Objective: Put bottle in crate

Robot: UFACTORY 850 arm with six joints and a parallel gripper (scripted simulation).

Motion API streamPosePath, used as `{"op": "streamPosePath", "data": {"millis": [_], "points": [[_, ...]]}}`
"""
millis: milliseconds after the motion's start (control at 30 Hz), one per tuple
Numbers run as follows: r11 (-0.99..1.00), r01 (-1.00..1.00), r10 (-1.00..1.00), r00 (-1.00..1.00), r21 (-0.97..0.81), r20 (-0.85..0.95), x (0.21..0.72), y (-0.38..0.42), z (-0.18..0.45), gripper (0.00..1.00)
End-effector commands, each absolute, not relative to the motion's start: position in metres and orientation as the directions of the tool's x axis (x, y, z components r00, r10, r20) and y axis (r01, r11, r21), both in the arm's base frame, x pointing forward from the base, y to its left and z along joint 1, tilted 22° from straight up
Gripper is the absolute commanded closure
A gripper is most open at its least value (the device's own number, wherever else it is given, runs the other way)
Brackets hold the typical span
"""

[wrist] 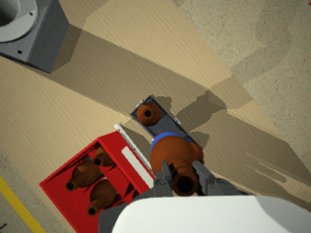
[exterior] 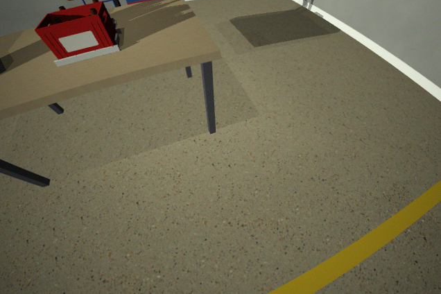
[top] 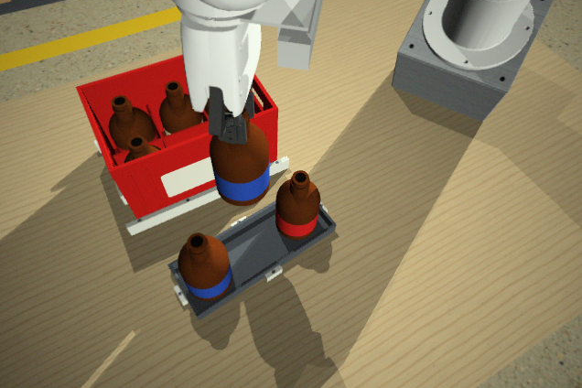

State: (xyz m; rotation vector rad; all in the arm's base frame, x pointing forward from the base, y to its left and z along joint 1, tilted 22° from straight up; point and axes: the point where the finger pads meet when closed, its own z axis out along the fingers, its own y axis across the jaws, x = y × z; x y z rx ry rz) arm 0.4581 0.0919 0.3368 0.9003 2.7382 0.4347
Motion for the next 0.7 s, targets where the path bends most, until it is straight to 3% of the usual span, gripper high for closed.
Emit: {"op": "streamPosePath", "data": {"millis": [0, 667], "points": [[0.768, 0.539, 0.606, -0.786, 0.347, -0.121, 0.460, 0.087, 0.337, 1.00], [0.768, 0.539, 0.606, -0.786, 0.347, -0.121, 0.466, 0.054, 0.332, 1.00]]}}
